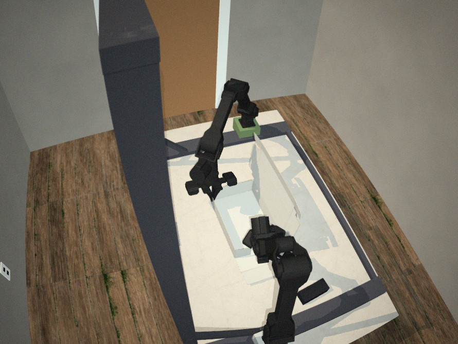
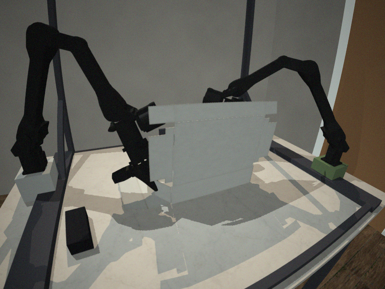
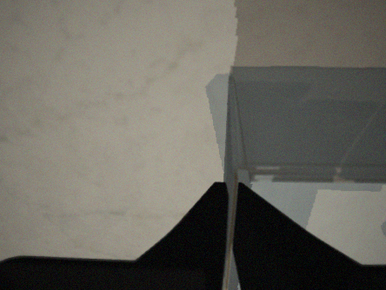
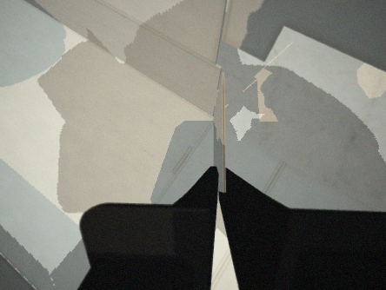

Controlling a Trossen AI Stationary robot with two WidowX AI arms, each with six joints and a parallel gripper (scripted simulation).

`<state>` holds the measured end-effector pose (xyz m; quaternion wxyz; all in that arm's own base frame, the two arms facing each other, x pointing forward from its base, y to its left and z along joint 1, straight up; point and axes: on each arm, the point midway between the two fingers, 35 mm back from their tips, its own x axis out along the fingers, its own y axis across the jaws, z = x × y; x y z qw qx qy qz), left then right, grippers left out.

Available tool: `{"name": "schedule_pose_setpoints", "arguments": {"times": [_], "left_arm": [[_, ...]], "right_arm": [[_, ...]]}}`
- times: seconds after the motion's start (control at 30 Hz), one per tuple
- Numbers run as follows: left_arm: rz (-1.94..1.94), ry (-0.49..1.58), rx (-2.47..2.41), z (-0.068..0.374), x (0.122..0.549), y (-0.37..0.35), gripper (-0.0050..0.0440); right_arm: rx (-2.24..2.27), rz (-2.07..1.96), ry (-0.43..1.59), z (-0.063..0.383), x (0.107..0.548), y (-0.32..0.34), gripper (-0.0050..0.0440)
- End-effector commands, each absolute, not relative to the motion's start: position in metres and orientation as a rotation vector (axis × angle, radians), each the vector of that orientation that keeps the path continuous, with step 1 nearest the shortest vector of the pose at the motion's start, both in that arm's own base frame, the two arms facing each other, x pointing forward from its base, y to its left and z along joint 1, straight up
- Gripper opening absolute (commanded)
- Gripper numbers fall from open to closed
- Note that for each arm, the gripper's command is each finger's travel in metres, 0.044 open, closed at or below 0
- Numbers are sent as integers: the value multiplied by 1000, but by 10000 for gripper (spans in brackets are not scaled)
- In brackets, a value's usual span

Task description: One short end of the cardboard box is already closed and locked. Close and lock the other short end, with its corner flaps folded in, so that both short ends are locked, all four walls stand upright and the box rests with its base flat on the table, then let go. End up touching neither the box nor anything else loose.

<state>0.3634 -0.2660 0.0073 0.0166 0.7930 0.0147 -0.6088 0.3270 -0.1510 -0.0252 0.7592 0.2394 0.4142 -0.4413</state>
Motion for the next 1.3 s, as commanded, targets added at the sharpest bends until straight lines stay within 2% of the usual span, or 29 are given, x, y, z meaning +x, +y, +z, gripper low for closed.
{"name": "schedule_pose_setpoints", "arguments": {"times": [0.0, 1.27], "left_arm": [[-1864, 32, 2474, 16, 367, -268, 6], [-1864, 32, 2474, 16, 367, -268, 6]], "right_arm": [[538, -957, 874, -17, 337, -151, 0], [722, -1182, 866, -13, 355, -149, 0]]}}
